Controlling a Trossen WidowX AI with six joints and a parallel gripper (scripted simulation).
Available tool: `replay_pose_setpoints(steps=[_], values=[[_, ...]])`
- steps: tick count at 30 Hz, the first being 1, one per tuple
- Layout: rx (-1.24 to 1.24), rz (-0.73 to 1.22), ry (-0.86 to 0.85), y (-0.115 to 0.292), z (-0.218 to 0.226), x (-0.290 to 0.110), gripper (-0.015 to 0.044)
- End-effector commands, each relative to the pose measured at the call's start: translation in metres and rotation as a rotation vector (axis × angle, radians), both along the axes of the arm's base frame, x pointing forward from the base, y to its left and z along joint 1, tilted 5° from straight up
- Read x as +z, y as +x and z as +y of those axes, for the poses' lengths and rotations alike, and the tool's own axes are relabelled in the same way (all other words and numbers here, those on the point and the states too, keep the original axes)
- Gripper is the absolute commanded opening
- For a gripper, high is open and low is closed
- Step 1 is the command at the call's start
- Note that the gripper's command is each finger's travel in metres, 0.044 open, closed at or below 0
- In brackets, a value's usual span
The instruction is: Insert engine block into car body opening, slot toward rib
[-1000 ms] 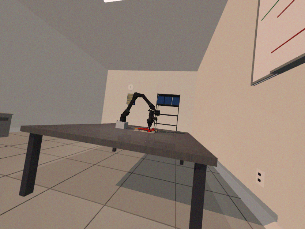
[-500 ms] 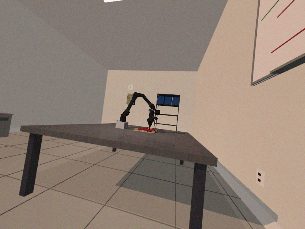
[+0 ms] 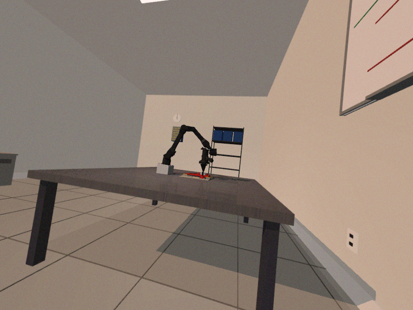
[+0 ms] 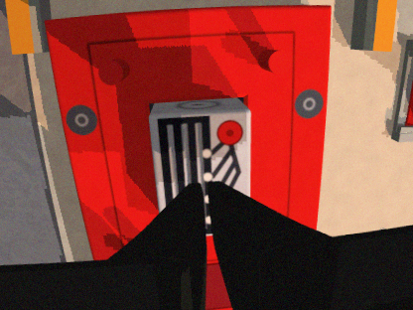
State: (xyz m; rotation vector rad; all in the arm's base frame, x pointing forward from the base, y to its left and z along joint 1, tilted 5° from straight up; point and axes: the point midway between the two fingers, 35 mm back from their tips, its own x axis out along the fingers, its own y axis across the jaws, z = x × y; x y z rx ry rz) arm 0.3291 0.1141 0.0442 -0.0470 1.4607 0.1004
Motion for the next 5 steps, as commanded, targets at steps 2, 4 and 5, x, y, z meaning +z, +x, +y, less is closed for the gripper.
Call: replay_pose_setpoints(steps=[2,4,5], values=[[-0.005,-0.001,-0.003,0.0000,-0.0005,0.0007,0.0000],[-0.005,-0.001,-0.003,0.0001,-0.0005,0.0005,0.0000],[-0.003,0.000,-0.001,0.0000,-0.0002,0.0003,0.0000]])
